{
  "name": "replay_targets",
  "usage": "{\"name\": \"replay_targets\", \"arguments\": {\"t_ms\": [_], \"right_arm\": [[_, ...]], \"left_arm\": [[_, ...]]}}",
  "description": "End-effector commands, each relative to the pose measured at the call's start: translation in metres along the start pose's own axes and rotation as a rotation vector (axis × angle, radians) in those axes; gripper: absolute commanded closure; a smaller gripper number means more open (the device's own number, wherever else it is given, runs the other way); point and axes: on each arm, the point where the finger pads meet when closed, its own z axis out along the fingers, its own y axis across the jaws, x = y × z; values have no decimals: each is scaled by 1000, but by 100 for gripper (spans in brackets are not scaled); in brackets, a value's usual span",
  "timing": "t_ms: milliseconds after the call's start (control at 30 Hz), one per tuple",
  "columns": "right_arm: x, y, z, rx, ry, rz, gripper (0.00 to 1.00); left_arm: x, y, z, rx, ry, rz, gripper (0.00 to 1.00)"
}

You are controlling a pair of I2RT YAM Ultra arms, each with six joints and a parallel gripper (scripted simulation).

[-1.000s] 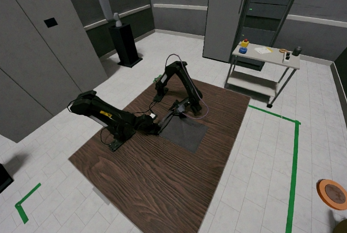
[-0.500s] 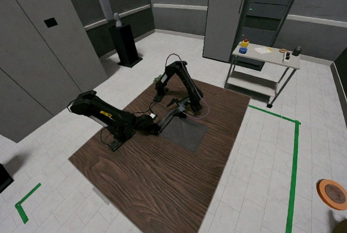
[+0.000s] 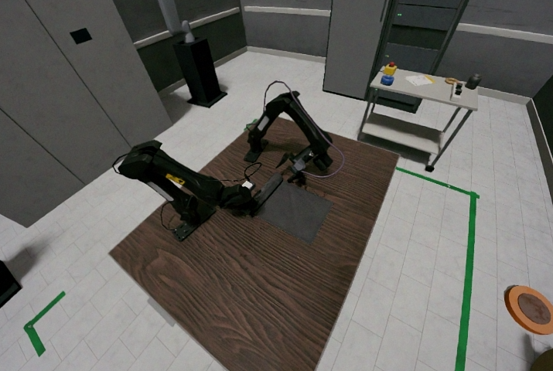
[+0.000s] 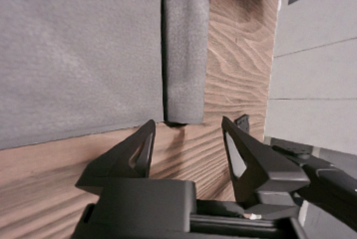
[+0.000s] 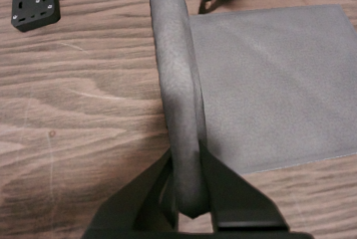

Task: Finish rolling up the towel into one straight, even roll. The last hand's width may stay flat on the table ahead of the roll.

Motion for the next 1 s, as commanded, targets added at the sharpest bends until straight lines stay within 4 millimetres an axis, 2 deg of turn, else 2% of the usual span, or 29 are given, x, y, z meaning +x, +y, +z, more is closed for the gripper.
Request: {"name": "replay_targets", "arguments": {"t_ms": [0,300,700,767,967], "right_arm": [[-7,-1,-3,-102,-13,75,79],[-8,-2,-5,-265,-6,207,79],[-11,-2,-8,-548,5,436,79],[-11,-2,-8,-548,5,436,79],[-12,-2,-9,-660,9,527,79]], "left_arm": [[-10,0,-21,67,30,41,15],[-13,-6,-16,-40,15,115,12],[-22,-29,6,-502,-51,435,8],[-22,-29,6,-502,-51,435,8],[-26,-41,17,-726,-83,587,5]]}}
